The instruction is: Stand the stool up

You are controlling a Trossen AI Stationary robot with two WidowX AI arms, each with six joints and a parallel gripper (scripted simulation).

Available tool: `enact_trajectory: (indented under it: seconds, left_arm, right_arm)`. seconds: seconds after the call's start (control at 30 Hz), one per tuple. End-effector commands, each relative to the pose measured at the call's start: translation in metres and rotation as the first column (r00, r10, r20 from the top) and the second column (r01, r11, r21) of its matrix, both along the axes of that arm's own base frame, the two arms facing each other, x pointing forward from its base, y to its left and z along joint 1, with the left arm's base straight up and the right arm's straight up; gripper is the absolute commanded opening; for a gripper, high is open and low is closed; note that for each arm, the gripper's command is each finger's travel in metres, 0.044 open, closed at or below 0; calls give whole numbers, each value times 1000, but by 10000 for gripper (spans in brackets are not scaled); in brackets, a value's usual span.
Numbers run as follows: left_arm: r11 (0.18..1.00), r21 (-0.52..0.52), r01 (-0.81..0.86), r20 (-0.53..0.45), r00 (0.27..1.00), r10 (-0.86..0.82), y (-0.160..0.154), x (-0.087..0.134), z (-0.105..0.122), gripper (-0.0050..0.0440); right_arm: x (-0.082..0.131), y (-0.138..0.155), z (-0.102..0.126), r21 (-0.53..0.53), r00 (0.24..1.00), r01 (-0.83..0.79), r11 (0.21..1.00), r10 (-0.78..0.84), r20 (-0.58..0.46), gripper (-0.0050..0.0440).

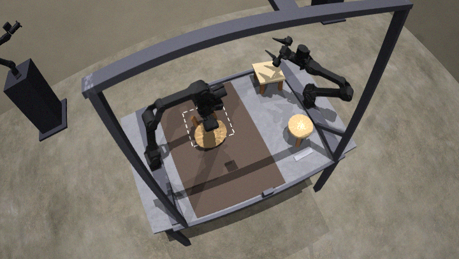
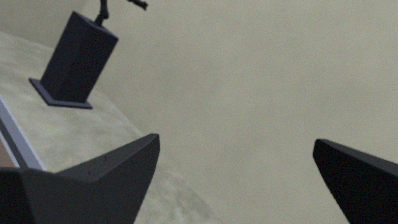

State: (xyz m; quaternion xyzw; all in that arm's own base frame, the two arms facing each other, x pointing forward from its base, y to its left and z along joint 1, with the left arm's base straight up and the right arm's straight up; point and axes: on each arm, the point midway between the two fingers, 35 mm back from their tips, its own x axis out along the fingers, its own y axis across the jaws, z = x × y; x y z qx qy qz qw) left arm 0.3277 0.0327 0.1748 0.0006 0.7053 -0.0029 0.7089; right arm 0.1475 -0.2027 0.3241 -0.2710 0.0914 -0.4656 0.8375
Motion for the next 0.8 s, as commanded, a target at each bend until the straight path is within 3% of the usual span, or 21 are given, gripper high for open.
enact_trajectory:
  seconds: [0.0, 0.77]
  left_arm:
    - [1000, 12, -5, 26, 1000, 5, 7, 3, 8, 136]
    - [1000, 12, -5, 22, 1000, 5, 28, 2, 12, 145]
  right_arm:
    - [-1, 2, 7, -13, 1000, -2, 1000, 2, 11, 400]
    - [-1, 2, 7, -13, 1000, -2, 1000, 2, 11, 400]
